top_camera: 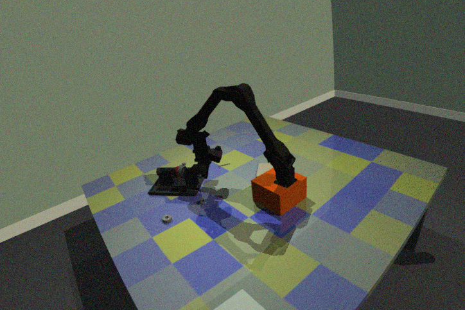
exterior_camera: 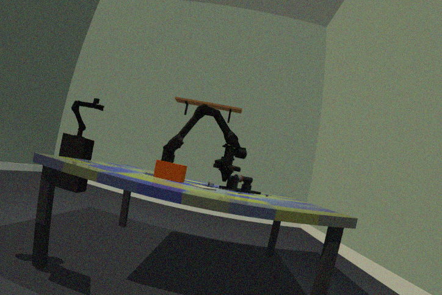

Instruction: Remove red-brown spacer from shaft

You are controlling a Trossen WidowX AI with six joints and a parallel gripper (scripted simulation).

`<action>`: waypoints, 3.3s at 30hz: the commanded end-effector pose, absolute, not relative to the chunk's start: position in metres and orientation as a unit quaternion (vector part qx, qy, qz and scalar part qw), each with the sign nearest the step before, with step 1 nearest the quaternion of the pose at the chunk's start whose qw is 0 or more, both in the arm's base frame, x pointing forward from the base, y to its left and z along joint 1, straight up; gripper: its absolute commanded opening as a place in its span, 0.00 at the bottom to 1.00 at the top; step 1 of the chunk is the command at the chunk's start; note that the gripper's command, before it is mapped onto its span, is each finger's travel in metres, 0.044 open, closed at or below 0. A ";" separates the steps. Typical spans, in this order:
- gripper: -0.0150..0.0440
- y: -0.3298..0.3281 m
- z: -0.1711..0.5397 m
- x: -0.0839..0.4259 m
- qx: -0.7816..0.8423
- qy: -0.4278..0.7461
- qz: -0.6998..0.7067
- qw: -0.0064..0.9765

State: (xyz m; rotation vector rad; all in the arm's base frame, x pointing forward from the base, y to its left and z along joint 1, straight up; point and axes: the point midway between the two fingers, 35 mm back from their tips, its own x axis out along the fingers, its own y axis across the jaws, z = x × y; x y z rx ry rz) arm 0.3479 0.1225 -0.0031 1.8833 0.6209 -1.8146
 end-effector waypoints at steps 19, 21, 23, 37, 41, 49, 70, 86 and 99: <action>0.25 0.120 -0.003 0.346 0.682 0.225 -0.658 0.227; 0.25 0.120 -0.003 0.345 0.682 0.225 -0.658 0.227; 0.25 0.120 -0.003 0.345 0.682 0.225 -0.658 0.227; 0.25 0.119 -0.003 0.344 0.682 0.225 -0.658 0.227; 0.25 0.119 -0.003 0.343 0.682 0.225 -0.658 0.227; 0.25 0.118 -0.003 0.343 0.682 0.225 -0.658 0.227; 0.25 0.117 -0.004 0.341 0.682 0.225 -0.658 0.227; 0.25 0.117 -0.004 0.341 0.682 0.225 -0.658 0.225; 0.25 0.118 -0.003 0.343 0.682 0.225 -0.658 0.227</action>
